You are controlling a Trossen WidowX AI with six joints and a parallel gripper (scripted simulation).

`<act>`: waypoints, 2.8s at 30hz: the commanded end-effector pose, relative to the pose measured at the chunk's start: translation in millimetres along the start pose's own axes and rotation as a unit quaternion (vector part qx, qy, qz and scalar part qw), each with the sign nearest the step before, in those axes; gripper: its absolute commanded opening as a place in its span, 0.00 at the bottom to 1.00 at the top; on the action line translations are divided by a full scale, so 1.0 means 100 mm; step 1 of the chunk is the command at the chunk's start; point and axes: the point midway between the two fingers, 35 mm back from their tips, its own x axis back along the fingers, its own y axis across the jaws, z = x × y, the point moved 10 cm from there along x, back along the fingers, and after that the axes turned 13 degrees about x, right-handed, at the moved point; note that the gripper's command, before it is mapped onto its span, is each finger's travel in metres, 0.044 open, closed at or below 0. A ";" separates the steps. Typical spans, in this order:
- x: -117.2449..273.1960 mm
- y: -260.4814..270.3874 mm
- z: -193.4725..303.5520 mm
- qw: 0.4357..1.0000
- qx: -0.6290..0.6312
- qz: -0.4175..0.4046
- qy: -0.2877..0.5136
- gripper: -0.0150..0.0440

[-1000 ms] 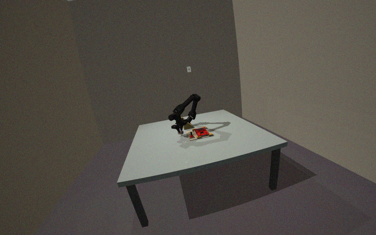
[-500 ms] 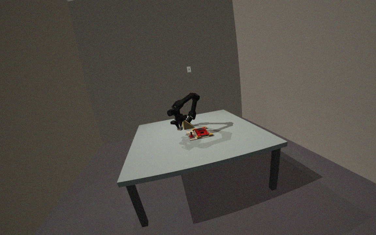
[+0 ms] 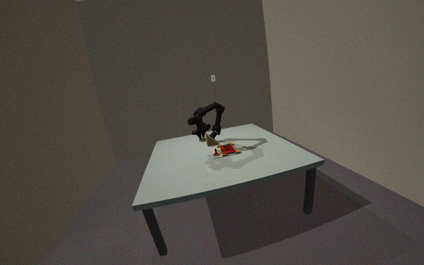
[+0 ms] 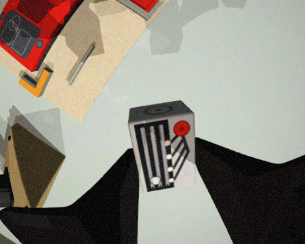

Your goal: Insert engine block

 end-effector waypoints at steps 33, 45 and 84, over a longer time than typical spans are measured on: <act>-0.21 -0.01 -0.93 0.989 -0.143 0.021 0.039 0.25; -0.33 0.04 -1.27 0.977 -0.209 0.025 0.030 0.25; -0.71 0.33 -2.21 0.916 -0.402 0.002 -0.003 0.30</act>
